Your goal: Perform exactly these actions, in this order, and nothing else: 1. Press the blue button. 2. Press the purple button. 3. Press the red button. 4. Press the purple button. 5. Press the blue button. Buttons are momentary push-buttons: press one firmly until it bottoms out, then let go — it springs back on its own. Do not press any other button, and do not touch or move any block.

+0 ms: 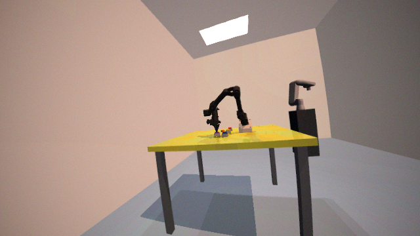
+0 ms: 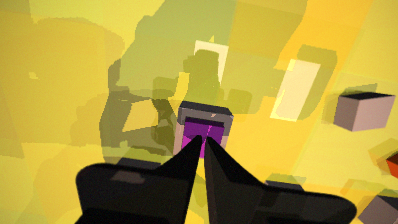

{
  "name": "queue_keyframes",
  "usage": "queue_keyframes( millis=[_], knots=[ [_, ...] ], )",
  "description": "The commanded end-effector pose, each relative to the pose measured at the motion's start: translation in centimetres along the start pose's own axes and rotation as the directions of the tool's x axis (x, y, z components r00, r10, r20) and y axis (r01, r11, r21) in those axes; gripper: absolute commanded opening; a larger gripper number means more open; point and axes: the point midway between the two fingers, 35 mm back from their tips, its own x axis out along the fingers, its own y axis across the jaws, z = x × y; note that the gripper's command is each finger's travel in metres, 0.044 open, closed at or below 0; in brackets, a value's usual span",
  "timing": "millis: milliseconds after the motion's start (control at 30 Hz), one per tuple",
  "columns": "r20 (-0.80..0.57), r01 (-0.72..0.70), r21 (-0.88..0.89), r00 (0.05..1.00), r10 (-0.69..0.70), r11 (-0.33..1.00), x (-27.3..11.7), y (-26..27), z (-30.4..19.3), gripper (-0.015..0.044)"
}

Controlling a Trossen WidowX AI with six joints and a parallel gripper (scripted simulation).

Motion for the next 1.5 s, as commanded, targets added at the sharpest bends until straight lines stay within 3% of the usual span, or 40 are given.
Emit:
queue_keyframes(
  millis=[0,567,700,900,1100,1267,1467],
  knots=[
    [-0.003,-0.006,0.004,1.0,0.006,1.0,0.5,0.1,-0.1,0.002],
    [-0.003,-0.006,0.004,1.0,0.006,1.0,0.5,0.1,-0.1,0.002],
    [-0.003,-0.003,0.004,1.0,0.003,1.0,-2.7,0.0,-0.1,0.002],
    [-0.003,-0.002,0.006,1.0,0.002,1.0,-3.4,0.0,0.0,0.002],
    [-0.004,0.0,0.009,1.0,0.0,1.0,-8.6,-0.1,0.0,0.002],
    [-0.004,0.0,0.007,1.0,0.0,1.0,-9.1,-0.2,0.0,0.002],
    [0.027,0.04,0.081,0.999,-0.042,0.996,-10.1,-7.1,0.9,0.002]
  ],
)
